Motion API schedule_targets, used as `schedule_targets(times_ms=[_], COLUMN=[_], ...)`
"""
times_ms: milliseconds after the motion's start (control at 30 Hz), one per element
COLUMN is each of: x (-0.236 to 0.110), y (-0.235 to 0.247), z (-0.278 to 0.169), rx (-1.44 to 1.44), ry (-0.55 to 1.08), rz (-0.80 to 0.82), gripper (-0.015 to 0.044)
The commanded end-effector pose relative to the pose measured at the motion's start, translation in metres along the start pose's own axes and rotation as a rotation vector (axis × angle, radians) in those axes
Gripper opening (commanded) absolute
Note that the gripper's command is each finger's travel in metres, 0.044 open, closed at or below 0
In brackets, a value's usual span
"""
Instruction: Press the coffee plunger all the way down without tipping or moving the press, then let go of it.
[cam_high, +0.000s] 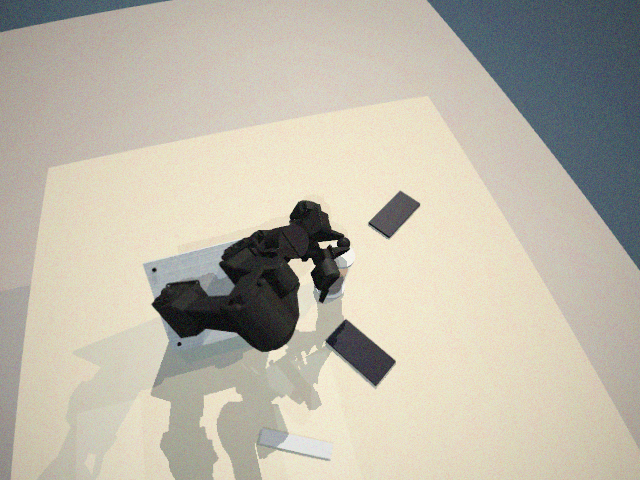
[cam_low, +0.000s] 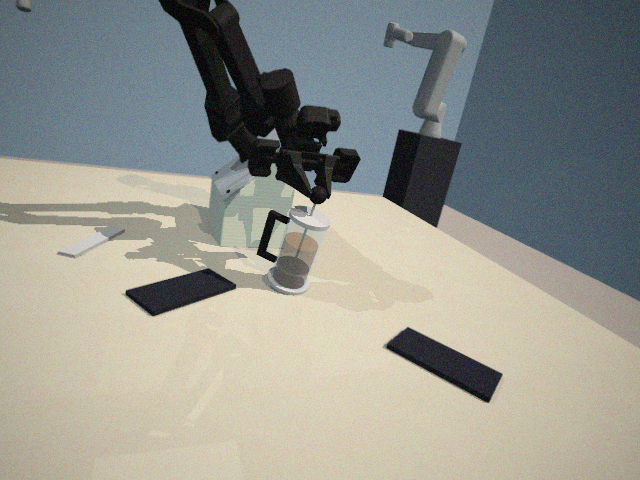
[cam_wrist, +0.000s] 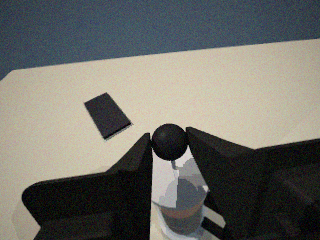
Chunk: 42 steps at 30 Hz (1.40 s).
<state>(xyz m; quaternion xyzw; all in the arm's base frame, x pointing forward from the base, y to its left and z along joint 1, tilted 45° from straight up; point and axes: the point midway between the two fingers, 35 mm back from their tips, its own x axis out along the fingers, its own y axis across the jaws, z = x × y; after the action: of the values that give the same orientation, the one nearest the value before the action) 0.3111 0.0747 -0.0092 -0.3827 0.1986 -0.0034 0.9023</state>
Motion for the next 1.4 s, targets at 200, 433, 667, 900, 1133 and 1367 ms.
schedule_targets(times_ms=[200, 433, 667, 900, 1133, 1367], x=[0.0062, 0.0079, 0.0089, 0.0102, 0.01, 0.01], y=[-0.0001, 0.0006, 0.0011, 0.0015, 0.0018, 0.0018], z=[-0.0093, -0.0081, -0.0066, -0.0059, -0.0031, -0.0031], rx=[-0.018, -0.018, -0.018, -0.018, -0.013, -0.013], ry=[0.042, 0.042, 0.041, 0.041, 0.03, 0.03], rz=[-0.005, -0.005, -0.005, -0.005, -0.005, -0.005], gripper=[0.0117, 0.0117, 0.0117, 0.0117, 0.0117, 0.0117])
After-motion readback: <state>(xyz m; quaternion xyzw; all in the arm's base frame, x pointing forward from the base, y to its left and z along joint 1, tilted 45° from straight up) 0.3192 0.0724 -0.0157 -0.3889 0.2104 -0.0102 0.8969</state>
